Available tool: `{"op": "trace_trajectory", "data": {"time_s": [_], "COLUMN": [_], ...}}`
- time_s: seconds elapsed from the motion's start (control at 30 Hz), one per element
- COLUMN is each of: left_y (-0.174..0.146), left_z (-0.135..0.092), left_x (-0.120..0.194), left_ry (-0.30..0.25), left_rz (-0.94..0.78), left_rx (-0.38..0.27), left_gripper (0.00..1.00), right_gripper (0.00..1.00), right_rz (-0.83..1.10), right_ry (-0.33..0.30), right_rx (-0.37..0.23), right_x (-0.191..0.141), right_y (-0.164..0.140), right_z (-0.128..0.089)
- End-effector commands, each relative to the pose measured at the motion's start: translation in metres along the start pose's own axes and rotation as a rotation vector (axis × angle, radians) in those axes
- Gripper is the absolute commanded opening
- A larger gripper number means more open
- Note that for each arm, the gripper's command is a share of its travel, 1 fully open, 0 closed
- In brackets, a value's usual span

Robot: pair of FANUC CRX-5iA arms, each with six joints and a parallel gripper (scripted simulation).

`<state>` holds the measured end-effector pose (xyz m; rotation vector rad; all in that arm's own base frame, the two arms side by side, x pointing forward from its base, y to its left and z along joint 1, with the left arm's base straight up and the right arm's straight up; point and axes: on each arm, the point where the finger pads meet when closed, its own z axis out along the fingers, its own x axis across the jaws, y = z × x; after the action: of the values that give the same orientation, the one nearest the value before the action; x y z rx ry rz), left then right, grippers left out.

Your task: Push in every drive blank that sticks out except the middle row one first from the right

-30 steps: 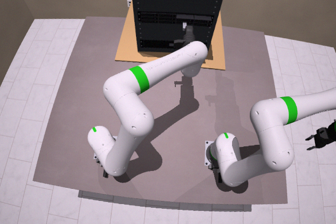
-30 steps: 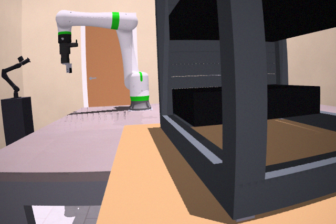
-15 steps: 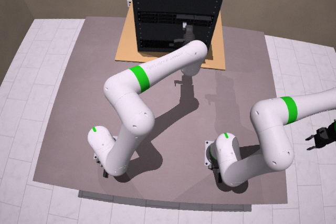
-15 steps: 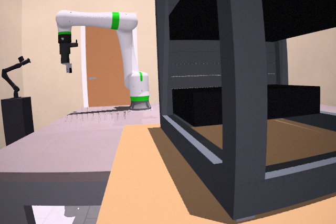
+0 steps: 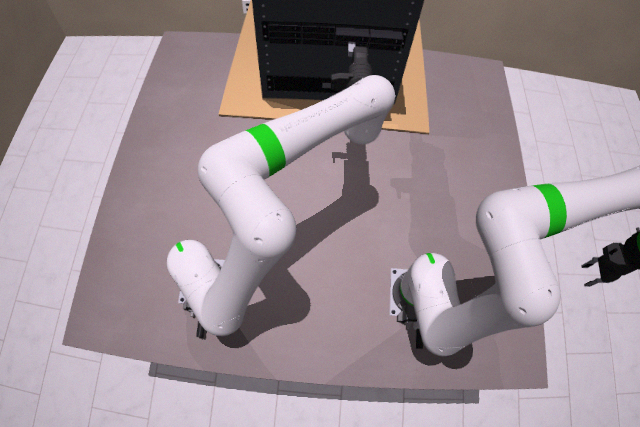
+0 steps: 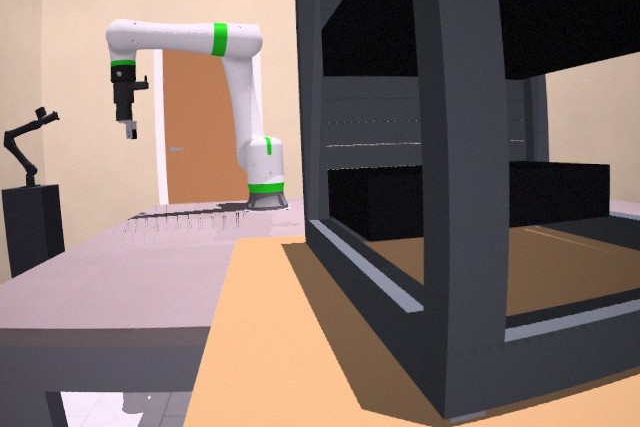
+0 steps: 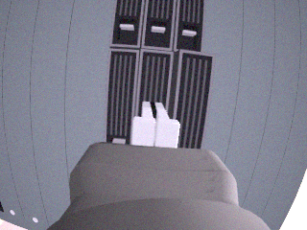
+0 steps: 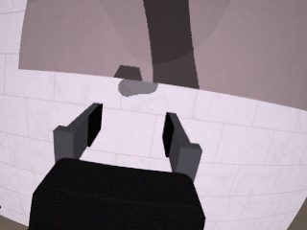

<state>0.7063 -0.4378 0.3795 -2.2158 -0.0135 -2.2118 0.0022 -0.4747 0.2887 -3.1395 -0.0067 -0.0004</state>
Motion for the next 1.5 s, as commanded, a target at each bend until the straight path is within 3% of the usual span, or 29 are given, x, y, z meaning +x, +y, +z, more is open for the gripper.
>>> {"op": "trace_trajectory", "data": {"time_s": [0.0,1.47], "left_y": [-0.0001,-0.0001], "left_z": [0.0009,0.0087], "left_x": [0.0017,0.0017], "left_ry": [0.002,0.002], "left_rz": [-0.002,-0.002], "left_rx": [0.0,0.0], "left_gripper": [0.0,0.0], "right_gripper": [1.0,1.0], "right_rz": [0.0,0.0], "right_ry": [0.0,0.0], "right_rx": [-0.002,-0.002], "right_x": [-0.0002,-0.0002], "right_y": [0.0003,0.0003], "right_z": [-0.0009,-0.0009]}}
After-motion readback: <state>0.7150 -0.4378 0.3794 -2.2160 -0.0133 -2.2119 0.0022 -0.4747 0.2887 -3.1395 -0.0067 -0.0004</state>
